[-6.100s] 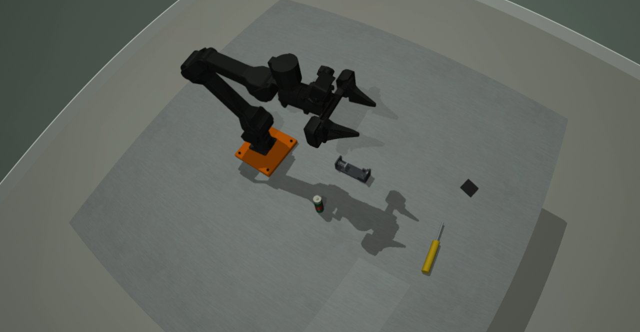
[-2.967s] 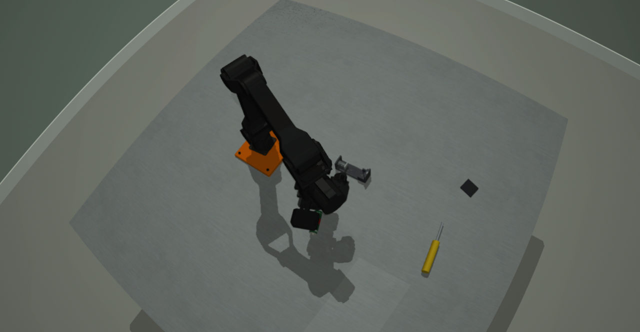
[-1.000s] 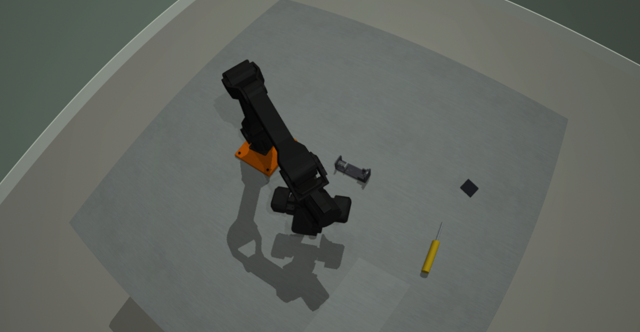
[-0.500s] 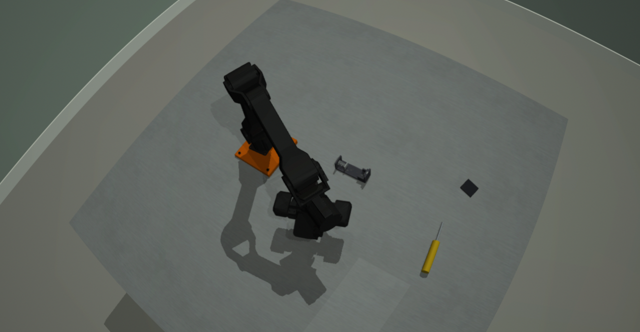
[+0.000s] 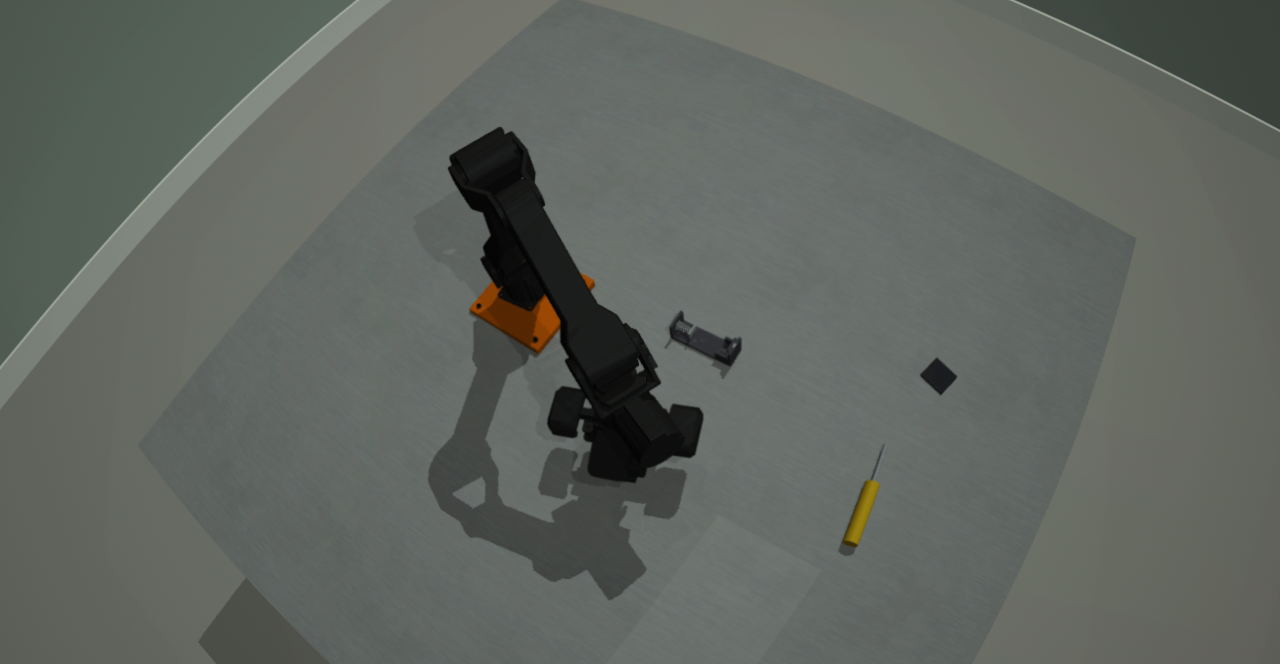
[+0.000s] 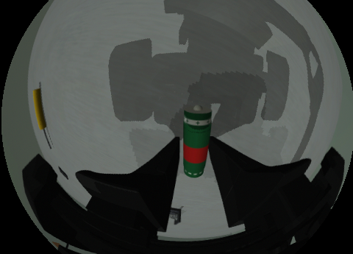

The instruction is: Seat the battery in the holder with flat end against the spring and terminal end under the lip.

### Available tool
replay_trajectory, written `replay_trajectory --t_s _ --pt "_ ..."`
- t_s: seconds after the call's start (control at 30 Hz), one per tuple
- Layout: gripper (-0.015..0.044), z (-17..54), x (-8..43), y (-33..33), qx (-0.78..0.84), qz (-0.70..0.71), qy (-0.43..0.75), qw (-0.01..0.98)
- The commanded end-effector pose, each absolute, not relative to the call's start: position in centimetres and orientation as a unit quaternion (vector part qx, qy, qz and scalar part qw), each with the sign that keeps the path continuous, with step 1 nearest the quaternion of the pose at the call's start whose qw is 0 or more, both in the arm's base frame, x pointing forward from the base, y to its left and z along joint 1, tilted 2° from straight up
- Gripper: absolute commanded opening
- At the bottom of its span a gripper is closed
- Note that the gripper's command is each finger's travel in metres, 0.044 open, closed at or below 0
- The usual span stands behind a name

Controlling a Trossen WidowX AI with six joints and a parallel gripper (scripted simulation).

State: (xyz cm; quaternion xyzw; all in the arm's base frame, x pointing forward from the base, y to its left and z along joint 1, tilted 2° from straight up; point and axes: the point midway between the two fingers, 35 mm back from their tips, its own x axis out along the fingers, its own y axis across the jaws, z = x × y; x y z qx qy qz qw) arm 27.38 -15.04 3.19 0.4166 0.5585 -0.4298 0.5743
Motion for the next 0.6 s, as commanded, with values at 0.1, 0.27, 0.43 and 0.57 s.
replay_trajectory --t_s 0.1,0.27,0.43,0.57 --pt "0.0079 3.1 27.3 -15.0 0.416 -0.431 0.559 0.573" --pt "0.0069 3.1 27.3 -15.0 0.416 -0.431 0.559 0.573" --pt "0.0069 6.0 27.4 -15.0 0.416 -0.431 0.559 0.573" --pt "0.0069 8.1 27.3 -14.9 0.416 -0.431 0.559 0.573"
